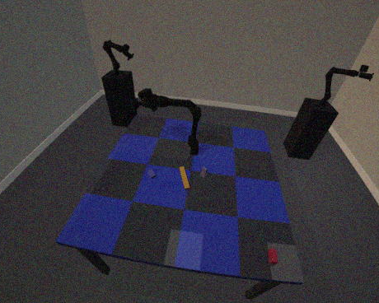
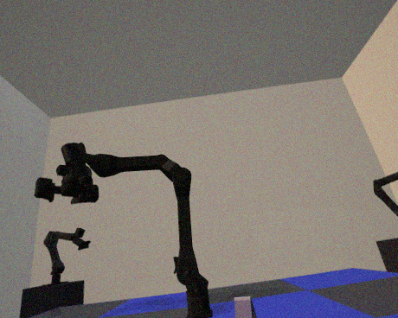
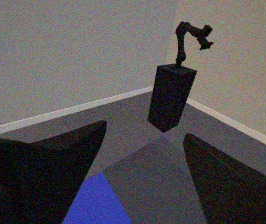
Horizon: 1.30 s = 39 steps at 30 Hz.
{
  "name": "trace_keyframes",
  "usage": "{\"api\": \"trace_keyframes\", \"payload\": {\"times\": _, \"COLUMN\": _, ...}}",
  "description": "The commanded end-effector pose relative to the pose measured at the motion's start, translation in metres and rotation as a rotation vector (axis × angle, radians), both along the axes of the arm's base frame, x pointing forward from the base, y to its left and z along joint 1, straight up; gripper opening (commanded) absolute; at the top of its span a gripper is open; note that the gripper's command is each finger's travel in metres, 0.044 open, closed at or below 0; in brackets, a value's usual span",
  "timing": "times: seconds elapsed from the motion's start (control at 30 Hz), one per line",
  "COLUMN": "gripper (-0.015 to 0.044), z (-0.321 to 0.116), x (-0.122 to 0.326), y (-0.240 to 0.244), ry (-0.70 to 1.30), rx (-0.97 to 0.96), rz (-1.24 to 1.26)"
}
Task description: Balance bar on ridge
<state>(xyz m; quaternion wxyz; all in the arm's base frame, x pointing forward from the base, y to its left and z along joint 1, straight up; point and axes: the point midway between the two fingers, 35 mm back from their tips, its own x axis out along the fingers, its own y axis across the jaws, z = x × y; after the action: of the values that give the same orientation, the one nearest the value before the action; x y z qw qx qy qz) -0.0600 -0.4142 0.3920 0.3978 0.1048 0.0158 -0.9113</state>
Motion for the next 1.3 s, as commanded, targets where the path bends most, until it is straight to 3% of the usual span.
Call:
{"api": "trace_keyframes", "payload": {"times": 0.0, "gripper": 0.0315, "z": -0.011, "x": 0.027, "y": -0.001, "ry": 0.031, "rx": 0.077, "rz": 0.106}}
{"api": "trace_keyframes", "payload": {"times": 0.6, "gripper": 0.0315, "z": -0.079, "x": 0.153, "y": 0.014, "ry": 0.186, "rx": 0.416, "rz": 0.586}}
{"api": "trace_keyframes", "payload": {"times": 1.27, "gripper": 0.0315, "z": -0.155, "x": 0.27, "y": 0.092, "ry": 0.411, "rx": 0.746, "rz": 1.121}}
